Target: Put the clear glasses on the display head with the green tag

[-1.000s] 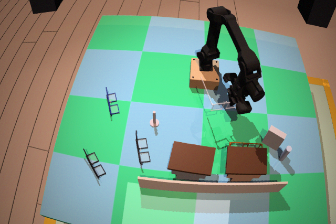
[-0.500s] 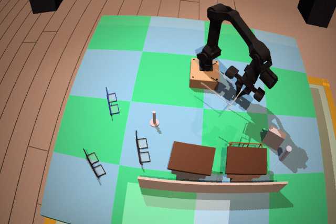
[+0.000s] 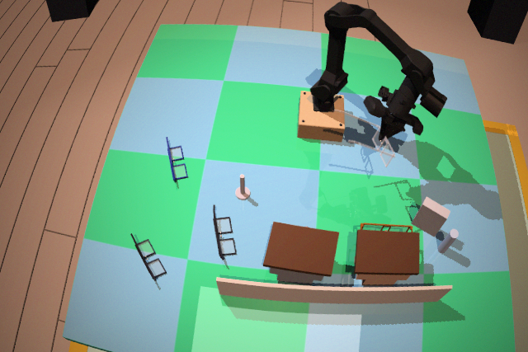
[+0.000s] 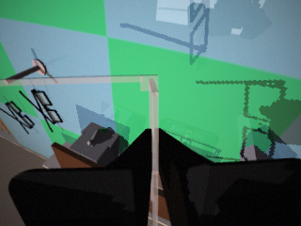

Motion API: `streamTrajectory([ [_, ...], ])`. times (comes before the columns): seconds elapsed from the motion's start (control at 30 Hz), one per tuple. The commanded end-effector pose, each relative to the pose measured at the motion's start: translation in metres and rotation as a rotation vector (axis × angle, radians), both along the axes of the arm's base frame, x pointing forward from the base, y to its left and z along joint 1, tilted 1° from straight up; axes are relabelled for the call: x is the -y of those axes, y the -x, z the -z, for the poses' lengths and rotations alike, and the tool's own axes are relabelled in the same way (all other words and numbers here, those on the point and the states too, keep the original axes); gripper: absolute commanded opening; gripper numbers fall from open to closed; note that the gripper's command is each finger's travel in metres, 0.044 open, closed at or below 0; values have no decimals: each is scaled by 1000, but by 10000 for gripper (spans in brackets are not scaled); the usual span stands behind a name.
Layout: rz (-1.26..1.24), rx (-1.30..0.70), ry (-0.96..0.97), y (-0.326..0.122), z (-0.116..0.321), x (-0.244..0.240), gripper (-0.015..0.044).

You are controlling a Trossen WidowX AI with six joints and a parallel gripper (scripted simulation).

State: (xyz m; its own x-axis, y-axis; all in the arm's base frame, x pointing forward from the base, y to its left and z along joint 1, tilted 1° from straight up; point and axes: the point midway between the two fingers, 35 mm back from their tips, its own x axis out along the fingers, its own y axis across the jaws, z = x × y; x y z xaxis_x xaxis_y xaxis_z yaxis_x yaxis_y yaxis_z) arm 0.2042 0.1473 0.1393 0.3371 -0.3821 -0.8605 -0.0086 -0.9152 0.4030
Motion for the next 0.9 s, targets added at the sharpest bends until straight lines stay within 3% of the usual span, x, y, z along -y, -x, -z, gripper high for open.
streamTrajectory([
  [0.0,-175,-11,87,9,-6,-5,0],
  [0.57,-851,-39,470,44,-33,-29,0],
  [0.87,-844,-40,459,44,-32,-30,0],
])
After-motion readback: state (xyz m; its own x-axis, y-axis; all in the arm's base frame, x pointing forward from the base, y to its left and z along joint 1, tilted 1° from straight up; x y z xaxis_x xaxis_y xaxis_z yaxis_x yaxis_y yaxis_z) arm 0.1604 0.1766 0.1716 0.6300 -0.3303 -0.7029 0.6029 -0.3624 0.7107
